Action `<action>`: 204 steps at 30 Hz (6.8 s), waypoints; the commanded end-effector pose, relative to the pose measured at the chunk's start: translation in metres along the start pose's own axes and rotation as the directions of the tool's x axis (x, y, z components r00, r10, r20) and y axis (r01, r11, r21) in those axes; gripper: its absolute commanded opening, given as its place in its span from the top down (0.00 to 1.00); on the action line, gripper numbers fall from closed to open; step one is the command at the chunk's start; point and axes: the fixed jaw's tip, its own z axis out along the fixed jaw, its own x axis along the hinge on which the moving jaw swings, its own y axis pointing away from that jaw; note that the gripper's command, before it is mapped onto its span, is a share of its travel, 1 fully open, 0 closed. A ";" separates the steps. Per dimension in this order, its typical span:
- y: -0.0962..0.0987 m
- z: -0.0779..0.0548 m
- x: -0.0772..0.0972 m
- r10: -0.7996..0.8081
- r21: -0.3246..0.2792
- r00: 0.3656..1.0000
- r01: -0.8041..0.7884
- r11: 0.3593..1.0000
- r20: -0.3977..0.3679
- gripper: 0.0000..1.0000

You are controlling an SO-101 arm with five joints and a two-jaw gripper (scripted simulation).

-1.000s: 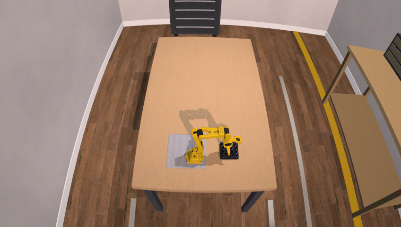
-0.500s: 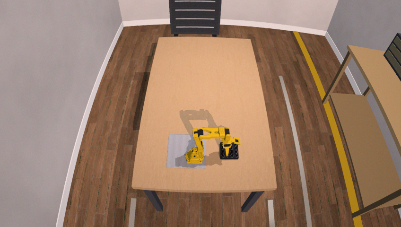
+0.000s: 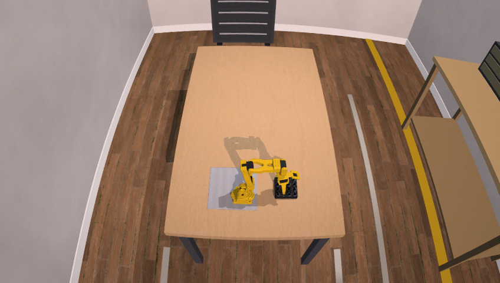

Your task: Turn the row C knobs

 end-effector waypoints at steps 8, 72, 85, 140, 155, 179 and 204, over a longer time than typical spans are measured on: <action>0.000 0.005 0.008 -0.178 -0.014 0.983 0.177 0.984 -0.045 0.63; -0.015 0.005 0.013 -0.857 -0.037 -0.515 0.856 -0.516 0.029 0.88; -0.016 0.005 0.012 -0.774 -0.033 -0.632 0.774 -0.633 0.034 0.90; -0.022 0.007 -0.035 -0.755 -0.032 -0.654 0.755 -0.655 0.035 0.90; -0.022 0.008 -0.035 -0.755 -0.032 -0.654 0.755 -0.655 0.035 0.90; -0.022 0.022 -0.034 -0.755 -0.032 -0.654 0.755 -0.655 0.035 0.90; -0.022 0.022 -0.034 -0.755 -0.032 -0.654 0.755 -0.655 0.035 0.90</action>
